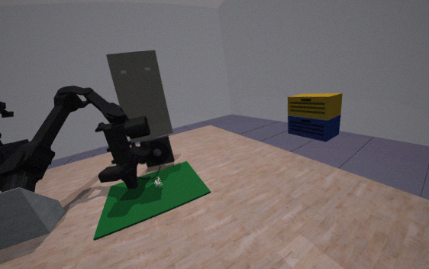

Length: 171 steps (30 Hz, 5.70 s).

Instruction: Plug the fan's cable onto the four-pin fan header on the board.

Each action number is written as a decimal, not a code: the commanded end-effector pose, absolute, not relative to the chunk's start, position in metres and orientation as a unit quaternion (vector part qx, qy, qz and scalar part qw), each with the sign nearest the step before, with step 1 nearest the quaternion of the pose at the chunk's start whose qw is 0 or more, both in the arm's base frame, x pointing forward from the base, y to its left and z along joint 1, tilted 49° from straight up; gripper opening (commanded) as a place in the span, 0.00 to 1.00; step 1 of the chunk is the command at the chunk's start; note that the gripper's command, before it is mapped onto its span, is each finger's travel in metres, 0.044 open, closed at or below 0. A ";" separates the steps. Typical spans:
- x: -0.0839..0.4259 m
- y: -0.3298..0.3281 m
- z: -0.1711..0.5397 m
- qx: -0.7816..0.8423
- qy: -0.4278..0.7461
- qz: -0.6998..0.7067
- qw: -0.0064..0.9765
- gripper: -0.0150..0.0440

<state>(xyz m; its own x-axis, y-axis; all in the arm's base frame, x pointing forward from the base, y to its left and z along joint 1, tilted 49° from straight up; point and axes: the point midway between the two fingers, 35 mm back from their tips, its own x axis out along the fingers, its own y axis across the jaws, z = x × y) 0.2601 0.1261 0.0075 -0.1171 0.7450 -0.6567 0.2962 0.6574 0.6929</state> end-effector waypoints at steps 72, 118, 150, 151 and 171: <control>0.349 0.080 0.015 0.592 0.724 -0.182 0.304 0.25; 0.348 0.098 0.001 0.592 0.724 -0.182 0.303 0.25; 0.347 0.103 -0.003 0.592 0.724 -0.182 0.303 0.25; 0.347 0.103 -0.003 0.592 0.724 -0.182 0.303 0.25; 0.345 0.113 -0.012 0.592 0.724 -0.182 0.303 0.25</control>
<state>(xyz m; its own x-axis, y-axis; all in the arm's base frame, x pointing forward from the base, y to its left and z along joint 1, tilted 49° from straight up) 0.3452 0.1091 -0.0102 -0.1154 0.7448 -0.6572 0.9680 0.2327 0.0937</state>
